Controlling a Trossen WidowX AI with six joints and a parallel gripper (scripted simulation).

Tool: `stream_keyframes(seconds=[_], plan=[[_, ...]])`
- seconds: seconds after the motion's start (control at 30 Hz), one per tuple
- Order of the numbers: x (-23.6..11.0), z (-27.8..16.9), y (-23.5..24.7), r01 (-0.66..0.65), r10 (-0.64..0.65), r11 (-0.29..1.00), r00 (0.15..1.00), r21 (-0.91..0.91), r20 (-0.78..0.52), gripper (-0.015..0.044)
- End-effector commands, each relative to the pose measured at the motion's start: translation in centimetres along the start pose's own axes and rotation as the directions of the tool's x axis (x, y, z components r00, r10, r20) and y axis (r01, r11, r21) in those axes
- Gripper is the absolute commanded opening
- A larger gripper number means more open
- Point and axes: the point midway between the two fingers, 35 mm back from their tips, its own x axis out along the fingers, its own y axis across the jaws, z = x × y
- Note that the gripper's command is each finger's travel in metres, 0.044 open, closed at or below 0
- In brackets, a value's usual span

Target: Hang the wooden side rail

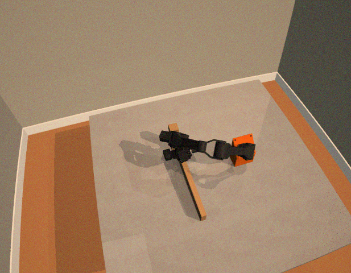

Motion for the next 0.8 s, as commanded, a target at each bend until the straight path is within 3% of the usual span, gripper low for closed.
stream_keyframes(seconds=[0.0, 0.77], plan=[[-0.4, -0.4, -0.16, 0.007, -0.007, 1.0, 1.0, -0.005, -0.012, 0.0], [-0.23, -0.65, 0.1, 0.007, -0.007, 1.0, 1.0, -0.005, -0.012, 0.0]])
